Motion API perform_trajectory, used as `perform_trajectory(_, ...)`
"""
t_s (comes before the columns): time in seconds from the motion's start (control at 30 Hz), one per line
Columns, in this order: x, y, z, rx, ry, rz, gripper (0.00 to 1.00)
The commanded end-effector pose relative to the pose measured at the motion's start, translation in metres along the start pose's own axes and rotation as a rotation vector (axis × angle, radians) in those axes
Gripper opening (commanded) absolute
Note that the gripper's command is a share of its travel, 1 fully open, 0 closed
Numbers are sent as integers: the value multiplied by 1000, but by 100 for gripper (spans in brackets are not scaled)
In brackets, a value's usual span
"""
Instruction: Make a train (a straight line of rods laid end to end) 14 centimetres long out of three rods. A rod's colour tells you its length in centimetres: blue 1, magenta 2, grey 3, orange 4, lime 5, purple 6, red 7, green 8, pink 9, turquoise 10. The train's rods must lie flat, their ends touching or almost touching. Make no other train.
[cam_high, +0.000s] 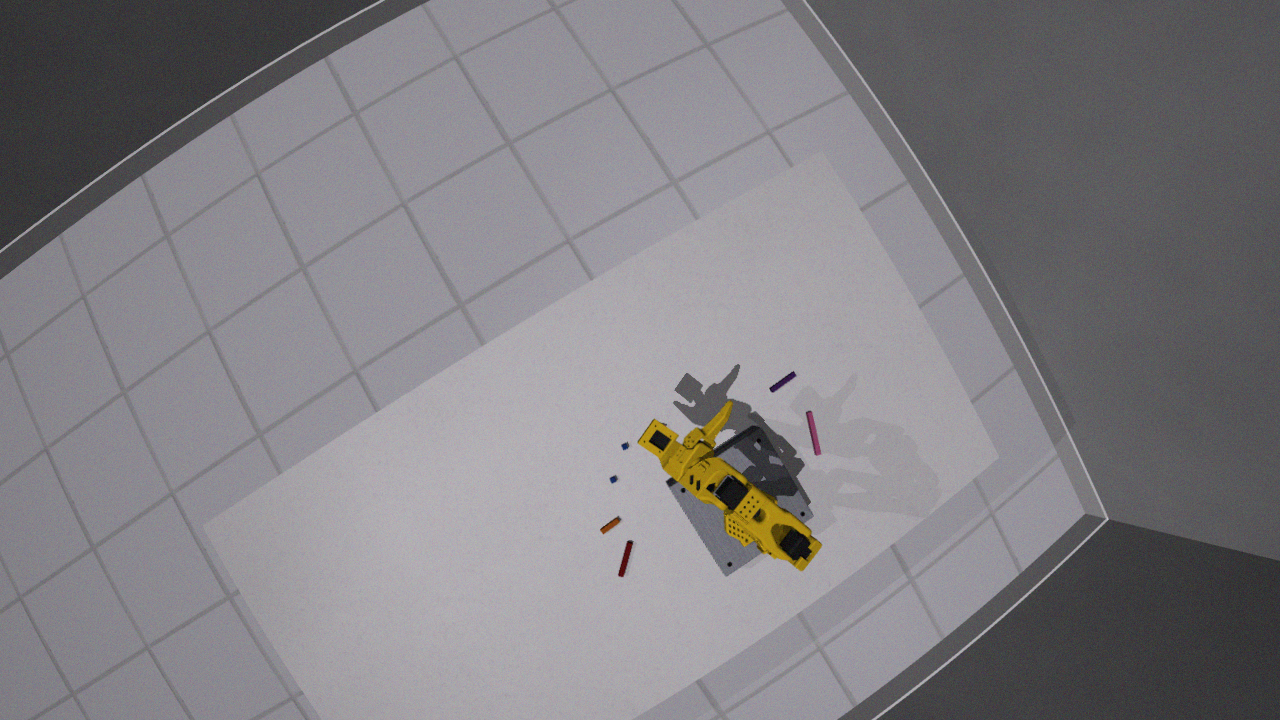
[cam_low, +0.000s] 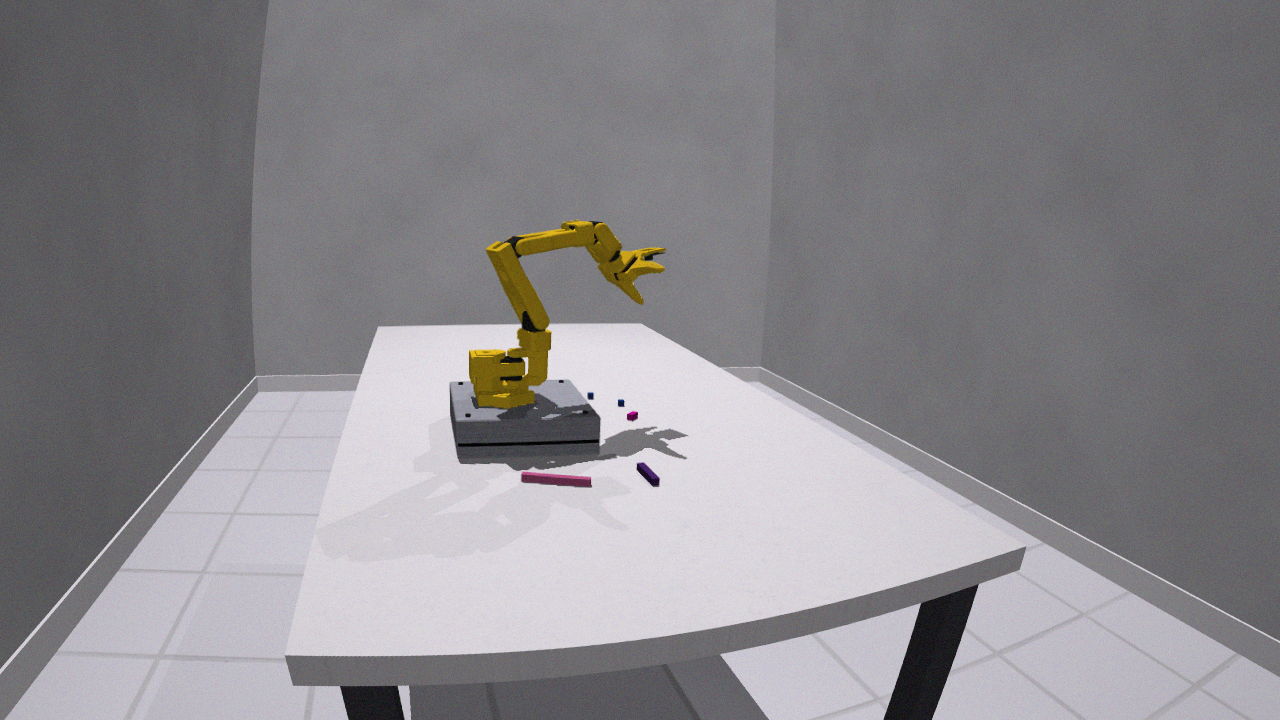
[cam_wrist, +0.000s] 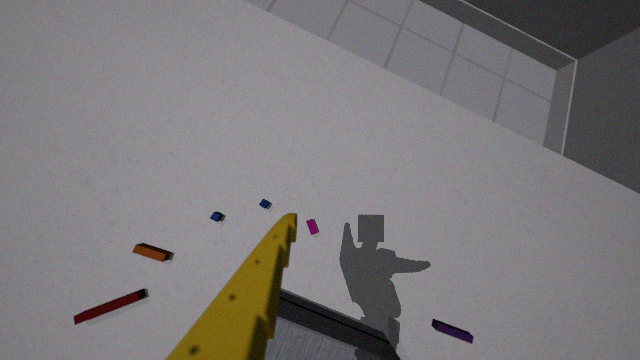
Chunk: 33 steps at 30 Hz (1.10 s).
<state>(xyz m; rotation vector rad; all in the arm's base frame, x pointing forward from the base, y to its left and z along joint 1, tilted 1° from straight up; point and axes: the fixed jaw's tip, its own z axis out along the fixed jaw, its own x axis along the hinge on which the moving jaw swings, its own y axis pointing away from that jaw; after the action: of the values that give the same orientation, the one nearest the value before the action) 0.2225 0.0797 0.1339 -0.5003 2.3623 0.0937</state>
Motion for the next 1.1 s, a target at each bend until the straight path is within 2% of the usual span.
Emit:
perform_trajectory(0.0,7,1,-1,-4,24,-39,100)
perform_trajectory(0.1,11,1,-1,-6,39,-67,100)
perform_trajectory(0.2,7,1,0,-5,29,-60,100)
perform_trajectory(0.67,23,2,0,-20,93,-191,100)
perform_trajectory(0.77,19,2,0,-17,82,-184,100)
perform_trajectory(1.07,28,2,0,-30,118,-268,100)
